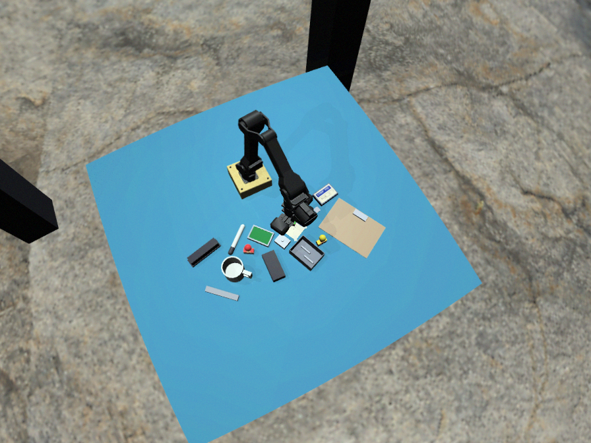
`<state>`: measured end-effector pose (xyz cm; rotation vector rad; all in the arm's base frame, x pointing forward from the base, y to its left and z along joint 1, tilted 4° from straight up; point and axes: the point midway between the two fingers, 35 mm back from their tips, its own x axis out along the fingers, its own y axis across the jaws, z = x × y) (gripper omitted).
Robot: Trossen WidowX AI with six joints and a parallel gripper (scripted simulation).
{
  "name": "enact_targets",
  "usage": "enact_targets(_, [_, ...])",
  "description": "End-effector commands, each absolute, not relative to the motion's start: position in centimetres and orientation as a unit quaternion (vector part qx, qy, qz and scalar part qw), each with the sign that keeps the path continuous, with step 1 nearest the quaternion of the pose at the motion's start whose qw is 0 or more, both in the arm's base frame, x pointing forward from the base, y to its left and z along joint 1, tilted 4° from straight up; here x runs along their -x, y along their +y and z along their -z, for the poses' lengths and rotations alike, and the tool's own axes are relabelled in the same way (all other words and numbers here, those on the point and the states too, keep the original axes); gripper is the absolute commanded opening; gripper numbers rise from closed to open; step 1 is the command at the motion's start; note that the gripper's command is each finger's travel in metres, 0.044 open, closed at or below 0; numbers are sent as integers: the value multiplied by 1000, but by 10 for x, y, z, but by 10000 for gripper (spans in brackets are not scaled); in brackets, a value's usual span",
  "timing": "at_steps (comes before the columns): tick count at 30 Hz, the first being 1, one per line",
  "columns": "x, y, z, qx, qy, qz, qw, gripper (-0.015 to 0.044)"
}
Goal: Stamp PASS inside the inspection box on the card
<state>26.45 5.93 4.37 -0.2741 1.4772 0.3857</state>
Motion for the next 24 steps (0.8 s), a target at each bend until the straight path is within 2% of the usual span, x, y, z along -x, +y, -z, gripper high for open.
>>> enact_targets(1, [-263,60,-39,120,670,-174,712,0])
enact_targets(24, [-261,61,-23,119,669,-174,713,0])
